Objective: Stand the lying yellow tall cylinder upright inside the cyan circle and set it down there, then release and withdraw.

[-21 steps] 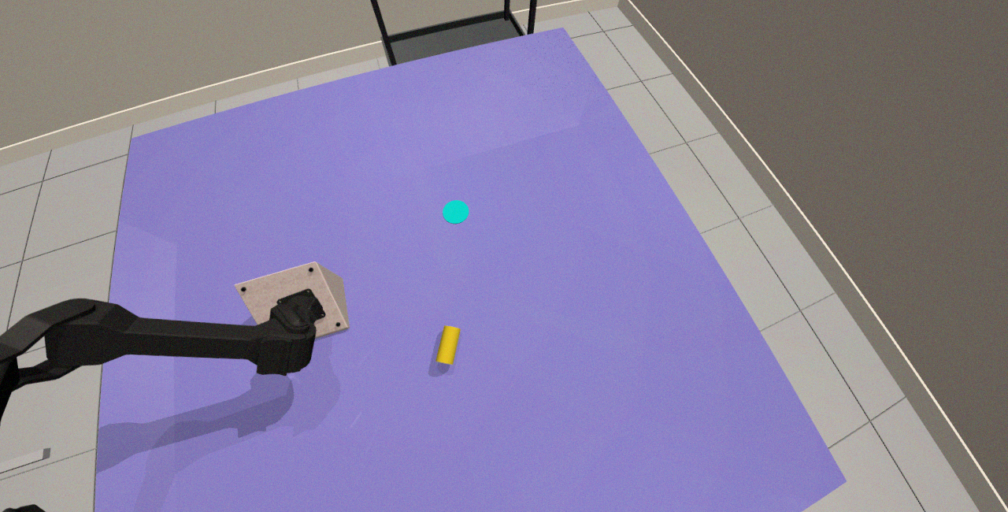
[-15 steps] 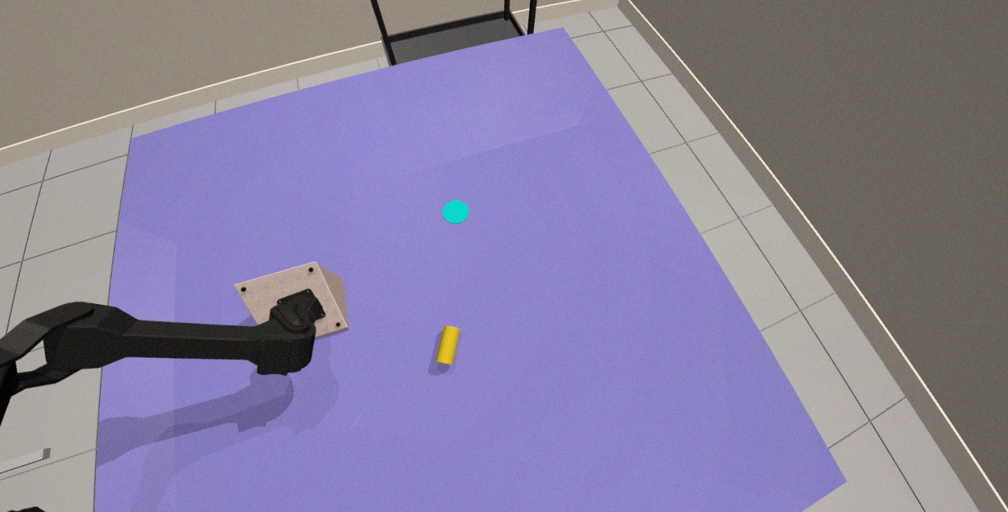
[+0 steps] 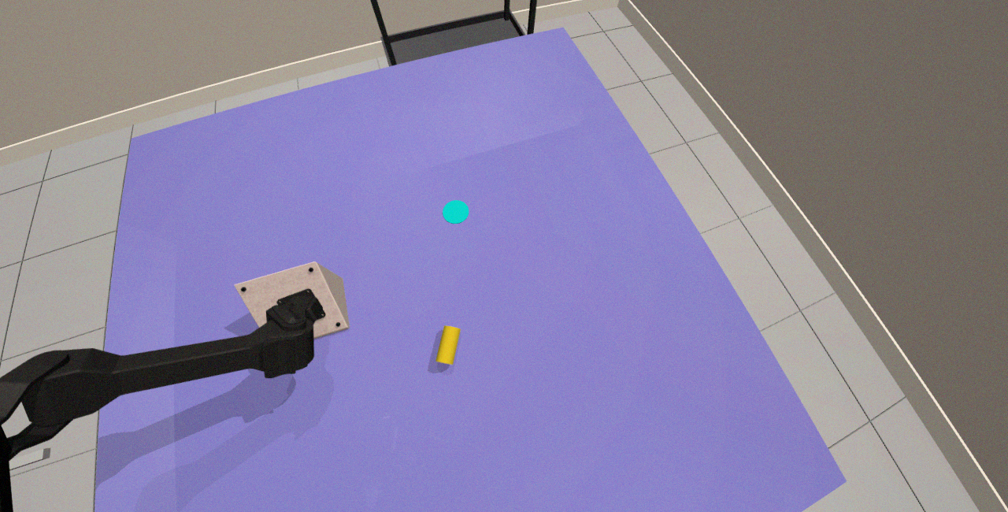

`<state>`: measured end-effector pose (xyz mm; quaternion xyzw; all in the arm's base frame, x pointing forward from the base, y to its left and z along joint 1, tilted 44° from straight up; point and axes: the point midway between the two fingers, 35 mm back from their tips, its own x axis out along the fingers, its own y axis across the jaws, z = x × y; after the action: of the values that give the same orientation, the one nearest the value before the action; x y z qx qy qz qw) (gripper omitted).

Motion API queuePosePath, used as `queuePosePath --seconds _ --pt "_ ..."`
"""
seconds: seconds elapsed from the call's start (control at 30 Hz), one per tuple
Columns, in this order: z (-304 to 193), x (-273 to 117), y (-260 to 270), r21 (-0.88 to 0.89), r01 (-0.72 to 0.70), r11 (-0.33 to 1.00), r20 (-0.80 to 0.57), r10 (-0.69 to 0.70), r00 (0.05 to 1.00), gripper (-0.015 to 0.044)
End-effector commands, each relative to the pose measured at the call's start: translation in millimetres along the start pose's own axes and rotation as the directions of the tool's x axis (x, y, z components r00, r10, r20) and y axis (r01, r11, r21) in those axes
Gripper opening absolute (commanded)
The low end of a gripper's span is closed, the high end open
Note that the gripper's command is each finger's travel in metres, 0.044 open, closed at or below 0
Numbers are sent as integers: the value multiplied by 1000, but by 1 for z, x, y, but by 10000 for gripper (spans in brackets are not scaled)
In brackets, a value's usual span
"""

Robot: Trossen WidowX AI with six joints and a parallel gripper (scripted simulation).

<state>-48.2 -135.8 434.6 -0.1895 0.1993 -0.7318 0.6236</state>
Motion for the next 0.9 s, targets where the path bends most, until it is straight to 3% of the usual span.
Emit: queuePosePath --seconds 0.0,0.4,0.87 --pt "17 8 40 -143 -105 984 12 108 994 309" --pt "40 6 151 -497 -341 798 -30 377 926 309" --pt "28 -33 267 -798 -471 376 -194 581 791 309"
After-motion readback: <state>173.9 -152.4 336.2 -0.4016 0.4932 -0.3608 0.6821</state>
